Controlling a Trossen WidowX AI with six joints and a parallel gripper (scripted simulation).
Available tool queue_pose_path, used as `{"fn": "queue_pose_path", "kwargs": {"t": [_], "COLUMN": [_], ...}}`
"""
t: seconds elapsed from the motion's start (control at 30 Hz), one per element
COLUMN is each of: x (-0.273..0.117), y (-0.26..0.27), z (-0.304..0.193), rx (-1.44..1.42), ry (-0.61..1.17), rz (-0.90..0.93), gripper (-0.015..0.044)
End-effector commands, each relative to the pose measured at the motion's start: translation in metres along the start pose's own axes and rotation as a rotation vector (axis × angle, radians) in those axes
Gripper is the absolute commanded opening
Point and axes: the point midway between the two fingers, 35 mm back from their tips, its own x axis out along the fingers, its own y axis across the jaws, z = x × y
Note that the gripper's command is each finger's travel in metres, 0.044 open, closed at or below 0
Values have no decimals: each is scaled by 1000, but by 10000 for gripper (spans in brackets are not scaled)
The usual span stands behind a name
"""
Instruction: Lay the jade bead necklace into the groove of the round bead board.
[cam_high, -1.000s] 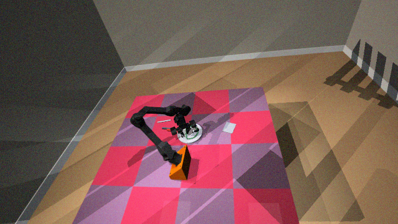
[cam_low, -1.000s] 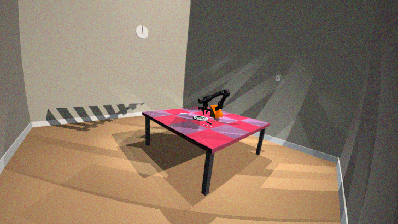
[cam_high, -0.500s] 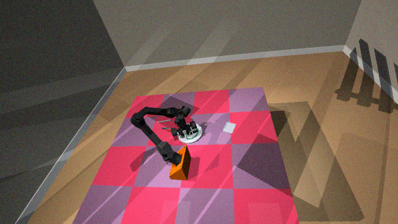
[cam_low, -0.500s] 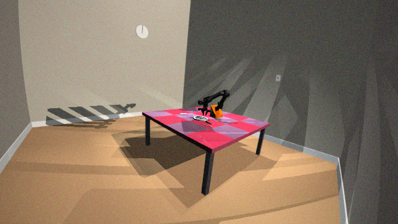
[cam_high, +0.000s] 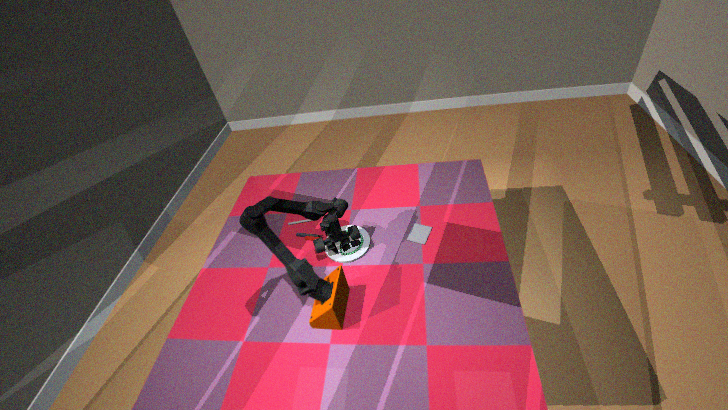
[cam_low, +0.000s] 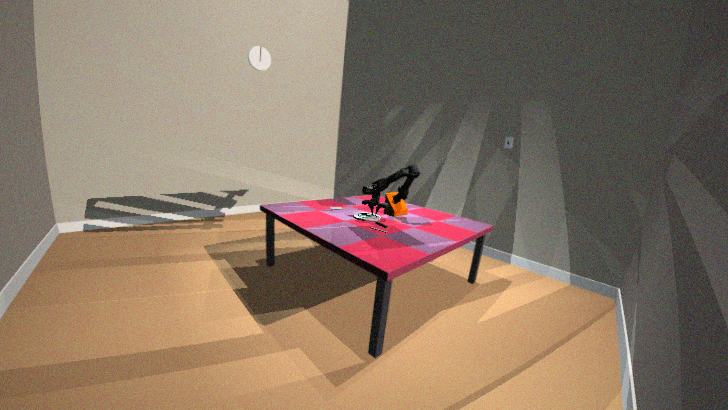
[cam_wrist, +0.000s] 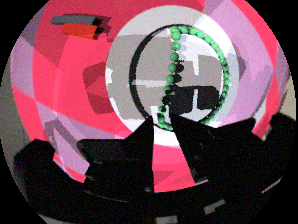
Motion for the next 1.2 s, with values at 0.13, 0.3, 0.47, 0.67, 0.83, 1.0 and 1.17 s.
{"fn": "queue_pose_path", "kwargs": {"t": [0.13,0.3,0.47,0.67,0.83,1.0,1.17], "x": [0,0,0,0,0,0,-1], "y": [0,0,0,0,0,0,0], "z": [0,0,0,0,0,0,0], "rx": [-1,-1,-1,-1,-1,-1,0], "ry": [-1,-1,-1,-1,-1,-1,-1], "rz": [-1,-1,-1,-1,-1,-1,0], "gripper": [0,0,0,0,0,0,0]}}
